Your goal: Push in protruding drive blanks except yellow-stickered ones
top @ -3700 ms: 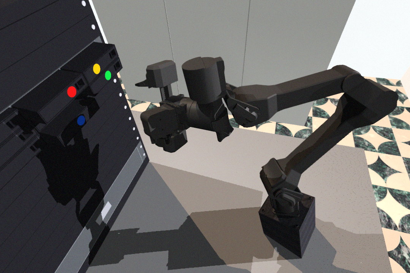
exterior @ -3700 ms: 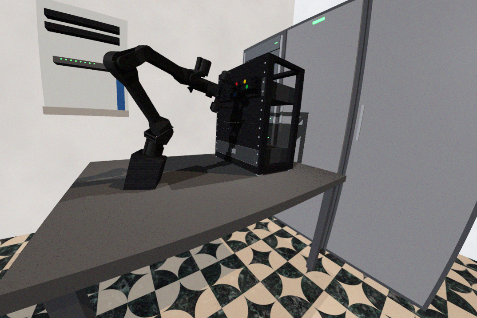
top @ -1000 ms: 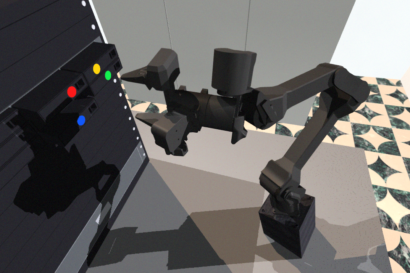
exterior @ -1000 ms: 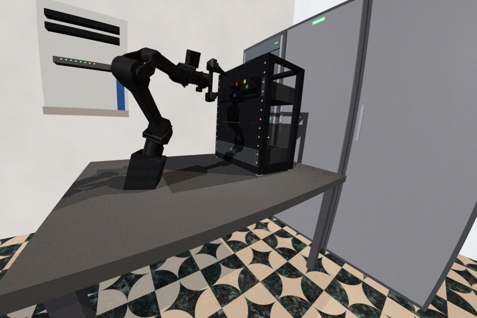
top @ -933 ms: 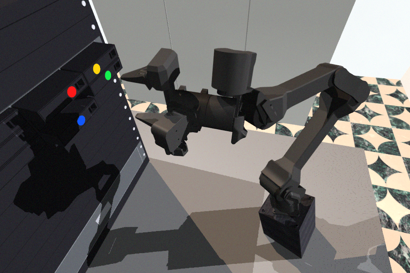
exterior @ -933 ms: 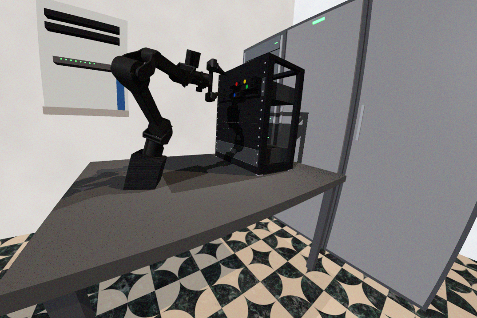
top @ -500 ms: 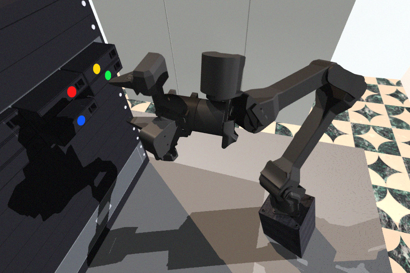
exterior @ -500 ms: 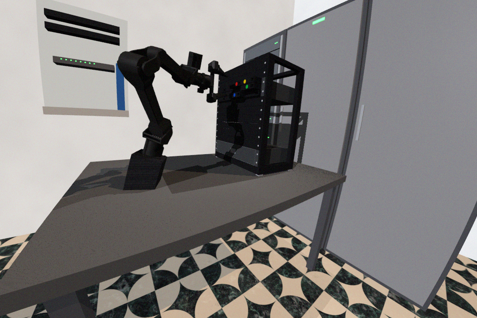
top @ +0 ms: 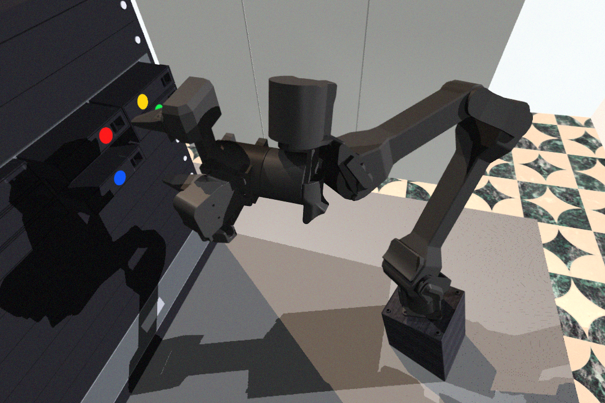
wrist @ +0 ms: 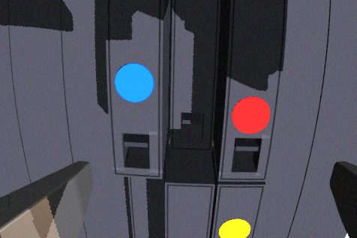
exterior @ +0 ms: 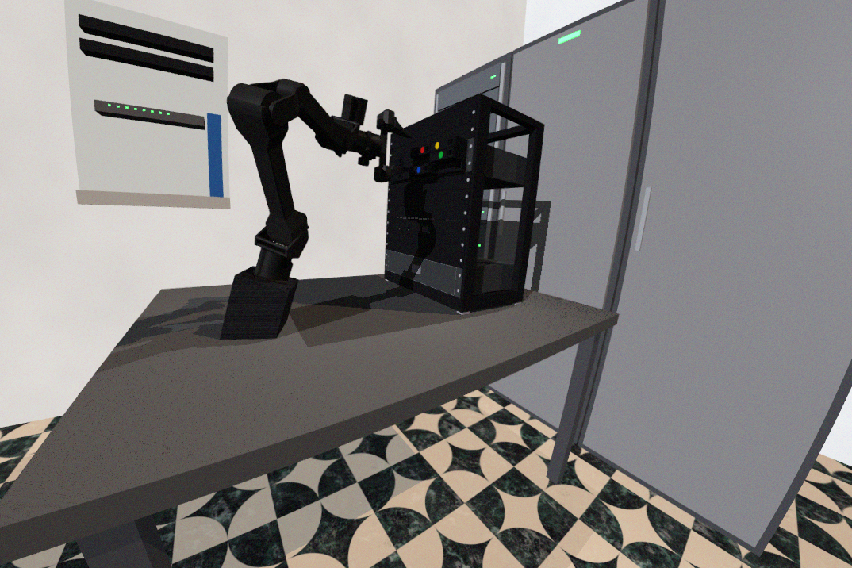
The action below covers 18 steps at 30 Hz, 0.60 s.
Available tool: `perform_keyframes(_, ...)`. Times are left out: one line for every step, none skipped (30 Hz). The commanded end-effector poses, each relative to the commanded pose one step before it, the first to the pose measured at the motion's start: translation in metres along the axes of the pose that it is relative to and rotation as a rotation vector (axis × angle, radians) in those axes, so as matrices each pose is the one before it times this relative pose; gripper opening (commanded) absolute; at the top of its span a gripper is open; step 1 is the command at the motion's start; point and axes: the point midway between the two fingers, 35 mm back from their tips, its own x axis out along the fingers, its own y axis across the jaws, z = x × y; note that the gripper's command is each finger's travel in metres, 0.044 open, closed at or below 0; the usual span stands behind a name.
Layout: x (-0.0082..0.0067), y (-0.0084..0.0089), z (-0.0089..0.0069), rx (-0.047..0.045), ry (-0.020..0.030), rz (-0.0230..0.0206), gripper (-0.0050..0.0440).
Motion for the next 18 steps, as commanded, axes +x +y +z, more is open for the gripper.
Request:
perform_keyframes(0.00091, -0.00933, -0.00225, 0.01978, 0.0022, -0.01746, 0.044)
perform_keyframes(0.0, 0.0, 0.0, 0.0, 0.0, 0.0, 0.044)
perform_keyframes(0.0, 0.0, 0.0, 0.0, 0.0, 0.0, 0.044)
perform_keyframes(0.0, 0.0, 0.0, 0.0, 0.0, 0.0, 0.044)
perform_keyframes(0.0, 0.0, 0.0, 0.0, 0.0, 0.0, 0.044)
perform_keyframes(0.0, 0.0, 0.0, 0.0, 0.0, 0.0, 0.044)
perform_keyframes(0.0, 0.0, 0.0, 0.0, 0.0, 0.0, 0.044)
perform_keyframes(0.0, 0.0, 0.0, 0.0, 0.0, 0.0, 0.044)
perform_keyframes(0.0, 0.0, 0.0, 0.0, 0.0, 0.0, 0.044)
perform_keyframes(0.0, -0.00005, 0.00001, 0.0, 0.0, 0.0, 0.044)
perform_keyframes(0.00002, -0.00029, 0.00006, 0.0, 0.0, 0.0, 0.044)
perform_keyframes(0.00005, -0.0006, 0.00013, 0.0, 0.0, 0.0, 0.044)
perform_keyframes(0.00007, -0.00084, 0.00019, 0.0, 0.0, 0.0, 0.044)
perform_keyframes(0.00007, -0.00093, 0.0002, 0.0, 0.0, 0.0, 0.044)
perform_keyframes(0.00006, -0.00084, 0.00018, 0.0, 0.0, 0.0, 0.044)
perform_keyframes(0.00004, -0.0006, 0.00013, 0.0, 0.0, 0.0, 0.044)
perform_keyframes(0.00002, -0.00029, 0.00006, 0.0, 0.0, 0.0, 0.044)
perform_keyframes(0.0, 0.0, 0.0, 0.0, 0.0, 0.0, 0.044)
